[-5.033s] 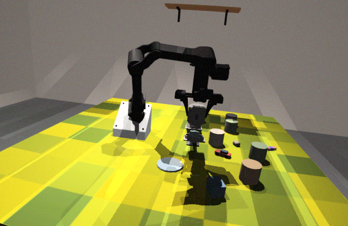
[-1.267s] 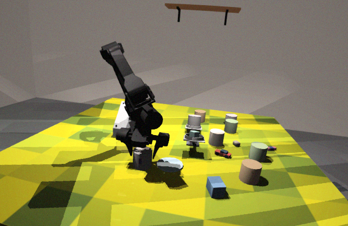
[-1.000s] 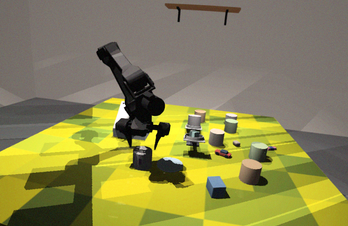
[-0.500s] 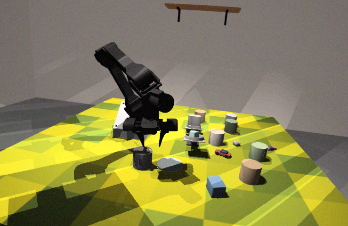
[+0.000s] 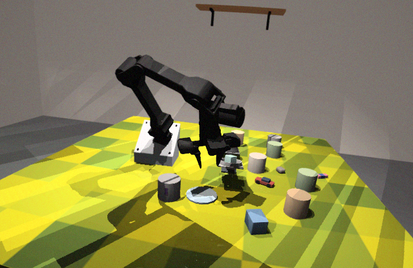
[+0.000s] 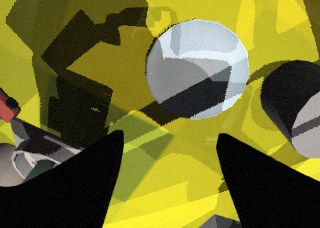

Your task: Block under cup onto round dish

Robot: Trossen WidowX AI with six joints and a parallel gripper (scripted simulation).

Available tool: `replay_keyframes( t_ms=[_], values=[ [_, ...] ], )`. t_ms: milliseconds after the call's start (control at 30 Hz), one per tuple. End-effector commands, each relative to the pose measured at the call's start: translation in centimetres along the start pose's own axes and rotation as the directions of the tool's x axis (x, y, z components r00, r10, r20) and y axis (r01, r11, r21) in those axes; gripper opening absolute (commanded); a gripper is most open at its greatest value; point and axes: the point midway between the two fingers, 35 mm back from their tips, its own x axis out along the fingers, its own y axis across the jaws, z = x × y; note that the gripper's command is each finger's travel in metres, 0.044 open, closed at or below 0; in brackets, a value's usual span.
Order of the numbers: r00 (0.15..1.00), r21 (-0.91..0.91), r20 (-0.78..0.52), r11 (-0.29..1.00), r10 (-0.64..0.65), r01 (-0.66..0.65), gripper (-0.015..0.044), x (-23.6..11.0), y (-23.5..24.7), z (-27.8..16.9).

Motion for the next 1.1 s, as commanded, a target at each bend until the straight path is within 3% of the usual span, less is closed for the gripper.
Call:
replay_keyframes(
  t_ms=[0,167,433,1067],
  values=[
    [1.0,-0.095,-0.003,0.995,0.003,-0.003,0.026,-0.4,3.3,-1.2],
    [1.0,-0.235,0.007,0.972,0.012,-0.01,0.026,-1.1,7.3,-3.7],
    [0.993,-0.372,0.064,0.921,-0.097,0.114,0.026,-1.6,10.6,-7.2],
    [0.992,-0.383,0.072,0.915,-0.105,0.125,0.026,0.7,10.6,-7.4]
  ],
)
